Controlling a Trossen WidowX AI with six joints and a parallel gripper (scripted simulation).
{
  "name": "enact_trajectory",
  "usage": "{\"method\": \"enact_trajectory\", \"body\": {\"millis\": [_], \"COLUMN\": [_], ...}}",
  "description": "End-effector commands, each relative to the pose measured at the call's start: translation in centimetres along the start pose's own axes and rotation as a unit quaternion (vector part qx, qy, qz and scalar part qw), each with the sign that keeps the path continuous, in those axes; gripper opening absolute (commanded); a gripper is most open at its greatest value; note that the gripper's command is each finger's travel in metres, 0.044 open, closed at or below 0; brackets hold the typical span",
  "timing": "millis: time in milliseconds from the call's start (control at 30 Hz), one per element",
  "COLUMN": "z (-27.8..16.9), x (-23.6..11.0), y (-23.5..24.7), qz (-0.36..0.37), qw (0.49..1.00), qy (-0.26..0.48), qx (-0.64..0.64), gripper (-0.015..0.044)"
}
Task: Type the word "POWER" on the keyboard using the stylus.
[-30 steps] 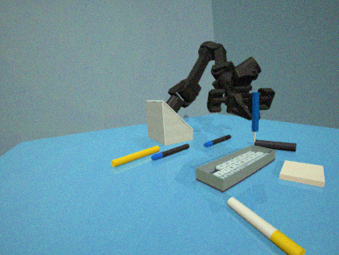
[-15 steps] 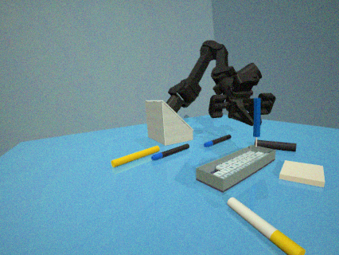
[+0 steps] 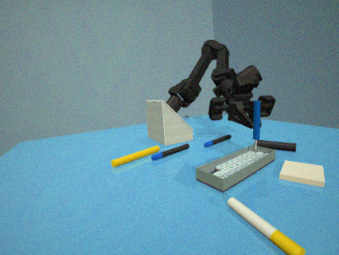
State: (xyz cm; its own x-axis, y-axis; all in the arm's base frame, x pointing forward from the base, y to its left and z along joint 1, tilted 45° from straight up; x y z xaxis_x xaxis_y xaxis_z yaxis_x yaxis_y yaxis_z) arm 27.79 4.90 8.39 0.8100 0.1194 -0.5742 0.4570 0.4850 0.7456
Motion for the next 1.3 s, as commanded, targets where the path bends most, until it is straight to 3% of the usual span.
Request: {"method": "enact_trajectory", "body": {"millis": [0, 1267], "z": [-0.1, -1.1], "x": [0.2, 0.8], "y": [-0.2, -0.4], "qz": [-0.004, -0.004], "qw": [1.0, 1.0], "qy": [0.0, 0.0], "qx": [0.003, 0.003], "gripper": [0.0081, 0.0081]}}
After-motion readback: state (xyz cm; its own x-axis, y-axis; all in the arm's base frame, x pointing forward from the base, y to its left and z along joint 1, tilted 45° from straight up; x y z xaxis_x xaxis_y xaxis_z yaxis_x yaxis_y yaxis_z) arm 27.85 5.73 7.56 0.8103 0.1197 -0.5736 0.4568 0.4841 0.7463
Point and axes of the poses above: the point midway between the two fingers, 35 mm back from their tips, its own x axis out along the fingers, its own y axis across the jaws, z = x × y, the point moved 5 cm from there along -x, back along the fingers, and after that the axes turned 12 degrees about x, right-handed, at the moved point
